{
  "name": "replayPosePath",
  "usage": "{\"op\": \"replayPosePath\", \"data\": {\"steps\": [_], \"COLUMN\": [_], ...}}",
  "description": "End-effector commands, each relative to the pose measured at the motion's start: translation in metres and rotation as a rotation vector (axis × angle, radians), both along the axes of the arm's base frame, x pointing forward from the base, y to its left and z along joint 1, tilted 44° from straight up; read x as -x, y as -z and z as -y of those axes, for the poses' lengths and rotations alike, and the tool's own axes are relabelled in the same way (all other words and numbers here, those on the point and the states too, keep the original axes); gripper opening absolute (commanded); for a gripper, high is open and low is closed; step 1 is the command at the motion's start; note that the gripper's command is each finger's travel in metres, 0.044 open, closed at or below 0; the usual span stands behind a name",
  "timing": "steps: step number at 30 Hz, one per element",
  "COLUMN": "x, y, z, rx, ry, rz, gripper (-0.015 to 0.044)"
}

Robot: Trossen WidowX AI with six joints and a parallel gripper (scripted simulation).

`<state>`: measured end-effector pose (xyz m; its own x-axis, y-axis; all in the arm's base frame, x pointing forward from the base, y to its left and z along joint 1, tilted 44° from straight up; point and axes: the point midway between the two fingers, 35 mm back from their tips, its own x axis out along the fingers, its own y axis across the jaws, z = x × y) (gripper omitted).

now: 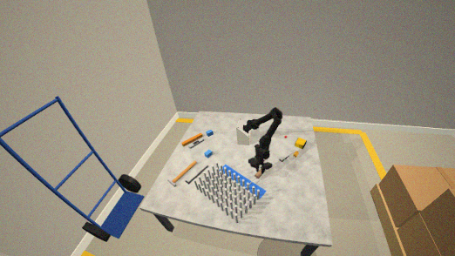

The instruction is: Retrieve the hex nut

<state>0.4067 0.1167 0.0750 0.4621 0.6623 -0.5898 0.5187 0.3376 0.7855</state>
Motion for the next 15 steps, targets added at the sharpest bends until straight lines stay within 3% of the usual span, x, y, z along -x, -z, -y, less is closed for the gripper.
{"op": "replayPosePath", "data": {"steps": [1,15], "x": [-0.0054,-0.0136], "y": [0.0,0.0034], "z": [0.0027,0.0073], "rx": [0.001,0.001], "ry": [-0.002,-0.002], "rz": [0.008,0.008], "gripper": [0.0,0.0]}}
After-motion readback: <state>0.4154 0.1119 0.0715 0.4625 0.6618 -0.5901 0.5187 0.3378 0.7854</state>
